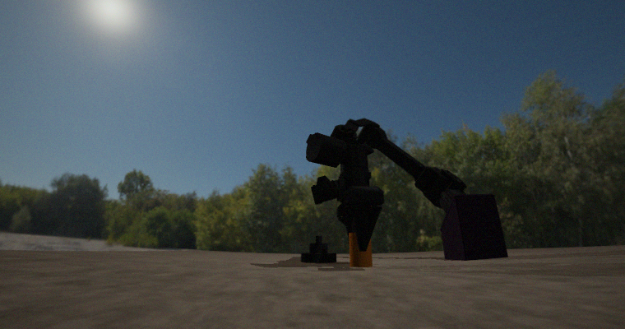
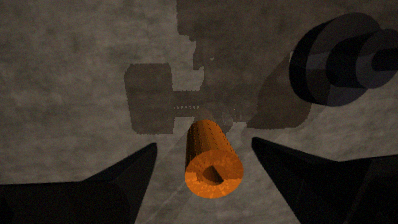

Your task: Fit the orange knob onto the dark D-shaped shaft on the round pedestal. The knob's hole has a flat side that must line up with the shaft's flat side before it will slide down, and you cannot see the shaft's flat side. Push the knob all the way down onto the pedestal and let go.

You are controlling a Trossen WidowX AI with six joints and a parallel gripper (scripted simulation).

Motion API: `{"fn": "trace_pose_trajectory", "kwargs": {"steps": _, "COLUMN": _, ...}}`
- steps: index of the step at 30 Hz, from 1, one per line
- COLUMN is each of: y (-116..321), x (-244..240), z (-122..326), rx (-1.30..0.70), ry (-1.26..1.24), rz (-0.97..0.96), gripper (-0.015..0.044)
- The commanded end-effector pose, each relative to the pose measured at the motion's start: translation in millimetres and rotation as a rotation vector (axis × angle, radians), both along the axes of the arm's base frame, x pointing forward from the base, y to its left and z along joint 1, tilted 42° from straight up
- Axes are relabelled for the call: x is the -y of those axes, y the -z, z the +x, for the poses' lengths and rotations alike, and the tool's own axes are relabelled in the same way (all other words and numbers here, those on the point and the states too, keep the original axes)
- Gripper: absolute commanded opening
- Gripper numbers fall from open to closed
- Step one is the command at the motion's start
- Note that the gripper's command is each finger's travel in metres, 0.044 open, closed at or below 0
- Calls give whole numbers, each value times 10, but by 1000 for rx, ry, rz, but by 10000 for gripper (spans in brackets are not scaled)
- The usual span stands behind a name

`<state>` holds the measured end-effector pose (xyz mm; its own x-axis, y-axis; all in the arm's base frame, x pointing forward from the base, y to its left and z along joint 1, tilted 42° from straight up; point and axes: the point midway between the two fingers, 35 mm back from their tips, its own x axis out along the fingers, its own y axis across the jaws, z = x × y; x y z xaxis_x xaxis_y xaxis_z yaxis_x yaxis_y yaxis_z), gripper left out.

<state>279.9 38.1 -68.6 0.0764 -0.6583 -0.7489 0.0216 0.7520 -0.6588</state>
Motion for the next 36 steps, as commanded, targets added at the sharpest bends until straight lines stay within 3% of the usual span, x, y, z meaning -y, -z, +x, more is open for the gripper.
{"fn": "trace_pose_trajectory", "kwargs": {"steps": 1, "y": 59, "x": 65, "z": -33, "rx": -13, "ry": -3, "rz": -11, "gripper": 440}}
{"fn": "trace_pose_trajectory", "kwargs": {"steps": 9, "y": 128, "x": 137, "z": -36, "rx": -13, "ry": -3, "rz": -13, "gripper": 440}}
{"fn": "trace_pose_trajectory", "kwargs": {"steps": 19, "y": 128, "x": 137, "z": -36, "rx": -13, "ry": -3, "rz": -13, "gripper": 177}}
{"fn": "trace_pose_trajectory", "kwargs": {"steps": 25, "y": 128, "x": 137, "z": -36, "rx": -13, "ry": -3, "rz": -13, "gripper": 138}}
{"fn": "trace_pose_trajectory", "kwargs": {"steps": 30, "y": 43, "x": 16, "z": -7, "rx": -13, "ry": -4, "rz": -9, "gripper": 6}}
{"fn": "trace_pose_trajectory", "kwargs": {"steps": 36, "y": -191, "x": -280, "z": 26, "rx": -14, "ry": -5, "rz": -2, "gripper": 0}}
